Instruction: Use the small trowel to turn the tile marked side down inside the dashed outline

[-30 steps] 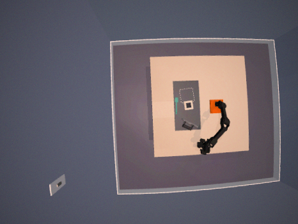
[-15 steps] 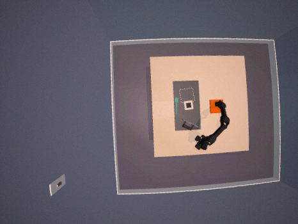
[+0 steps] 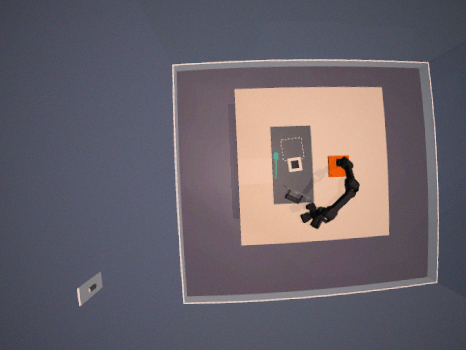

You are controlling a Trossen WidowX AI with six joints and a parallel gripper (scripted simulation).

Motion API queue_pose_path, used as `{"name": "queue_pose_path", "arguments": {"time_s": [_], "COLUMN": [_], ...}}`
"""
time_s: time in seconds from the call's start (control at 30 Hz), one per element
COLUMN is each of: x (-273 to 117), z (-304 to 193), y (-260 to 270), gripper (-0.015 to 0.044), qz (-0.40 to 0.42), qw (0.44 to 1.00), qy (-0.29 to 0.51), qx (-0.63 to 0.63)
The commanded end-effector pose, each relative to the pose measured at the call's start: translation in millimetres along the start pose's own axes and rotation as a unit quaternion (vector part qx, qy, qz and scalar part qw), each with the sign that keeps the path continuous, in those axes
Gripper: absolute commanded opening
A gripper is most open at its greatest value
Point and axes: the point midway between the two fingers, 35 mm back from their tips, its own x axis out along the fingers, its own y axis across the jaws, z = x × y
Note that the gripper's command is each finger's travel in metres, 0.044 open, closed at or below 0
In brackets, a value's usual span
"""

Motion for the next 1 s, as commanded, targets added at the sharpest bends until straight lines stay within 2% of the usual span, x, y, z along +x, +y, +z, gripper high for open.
{"name": "queue_pose_path", "arguments": {"time_s": [0.0,0.33,0.67,0.97], "x": [-10,-38,-68,-68], "z": [16,59,98,99], "y": [0,-8,-21,-21], "gripper": [0.0100,0.0100,0.0100,0.0100], "qz": [-0.007,-0.026,-0.034,-0.035], "qw": [0.998,0.973,0.922,0.921], "qy": [-0.021,-0.078,-0.137,-0.137], "qx": [0.059,0.216,0.361,0.363]}}
